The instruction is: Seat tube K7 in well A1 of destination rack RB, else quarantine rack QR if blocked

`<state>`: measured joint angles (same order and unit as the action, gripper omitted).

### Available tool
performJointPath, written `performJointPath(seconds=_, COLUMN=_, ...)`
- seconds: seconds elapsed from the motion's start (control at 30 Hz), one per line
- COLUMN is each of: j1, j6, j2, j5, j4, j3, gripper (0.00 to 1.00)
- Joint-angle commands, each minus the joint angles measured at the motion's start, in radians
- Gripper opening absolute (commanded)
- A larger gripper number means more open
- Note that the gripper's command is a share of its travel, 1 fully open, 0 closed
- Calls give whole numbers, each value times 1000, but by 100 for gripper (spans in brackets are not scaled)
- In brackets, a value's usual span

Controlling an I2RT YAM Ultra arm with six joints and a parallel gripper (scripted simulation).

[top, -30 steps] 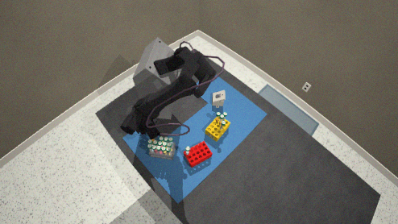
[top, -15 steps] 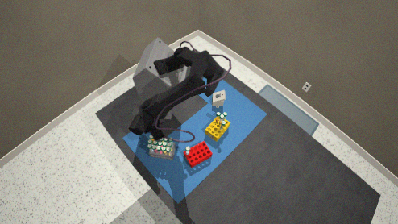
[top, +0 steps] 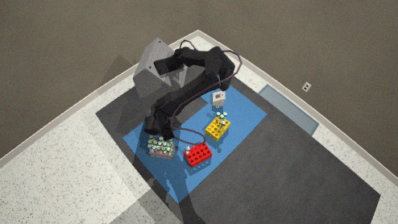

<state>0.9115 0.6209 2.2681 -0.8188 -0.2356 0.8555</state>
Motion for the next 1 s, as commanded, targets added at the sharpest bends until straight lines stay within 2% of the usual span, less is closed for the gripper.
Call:
performJointPath(seconds=0.0, j1=-16, j6=-78, j2=-57, j5=-16, j4=46, j3=-38, gripper=0)
performJointPath(seconds=0.2, j1=-71, j6=-160, j2=-122, j5=-10, j4=78, j3=-76, gripper=0)
performJointPath(seconds=0.3, j1=-68, j6=-178, j2=-135, j5=-5, j4=87, j3=-84, gripper=0)
performJointPath(seconds=0.97, j1=-249, j6=-420, j2=-317, j5=26, j4=151, j3=-153, gripper=0)
